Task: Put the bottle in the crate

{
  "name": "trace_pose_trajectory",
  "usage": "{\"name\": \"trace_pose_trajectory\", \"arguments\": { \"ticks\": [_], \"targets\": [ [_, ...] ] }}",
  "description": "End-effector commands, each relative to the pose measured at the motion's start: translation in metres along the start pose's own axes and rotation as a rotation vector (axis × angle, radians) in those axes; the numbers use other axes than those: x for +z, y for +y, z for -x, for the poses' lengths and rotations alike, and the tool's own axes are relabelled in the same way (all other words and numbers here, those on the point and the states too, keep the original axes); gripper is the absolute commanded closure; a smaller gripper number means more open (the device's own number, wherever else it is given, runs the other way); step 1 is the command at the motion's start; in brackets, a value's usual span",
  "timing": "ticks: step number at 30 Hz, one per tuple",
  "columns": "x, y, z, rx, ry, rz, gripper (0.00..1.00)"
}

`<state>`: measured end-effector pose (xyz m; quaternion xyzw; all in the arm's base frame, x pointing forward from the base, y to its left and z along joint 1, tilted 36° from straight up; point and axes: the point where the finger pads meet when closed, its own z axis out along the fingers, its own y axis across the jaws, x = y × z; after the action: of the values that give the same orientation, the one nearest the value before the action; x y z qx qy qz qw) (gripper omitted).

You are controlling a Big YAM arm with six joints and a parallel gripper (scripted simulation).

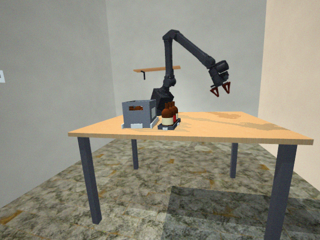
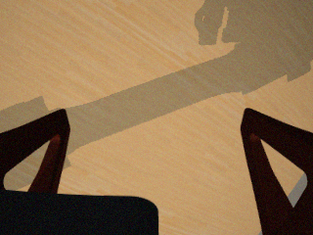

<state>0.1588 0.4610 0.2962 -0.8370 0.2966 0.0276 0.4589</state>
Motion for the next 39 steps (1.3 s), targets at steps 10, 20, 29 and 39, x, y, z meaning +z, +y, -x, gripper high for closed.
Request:
{"name": "trace_pose_trajectory", "arguments": {
  "ticks": [10, 20, 29, 39],
  "targets": [
    [-0.003, -0.004, 0.002, -0.001, -0.004, -0.010, 0.00],
    [-0.024, -0.041, 0.013, 0.010, -0.028, -0.092, 0.00],
    [-0.036, -0.079, -0.038, 0.184, 0.040, -0.200, 0.00],
    [-0.063, -0.123, -0.112, 0.420, 0.123, -0.354, 0.00]
  ]
}}
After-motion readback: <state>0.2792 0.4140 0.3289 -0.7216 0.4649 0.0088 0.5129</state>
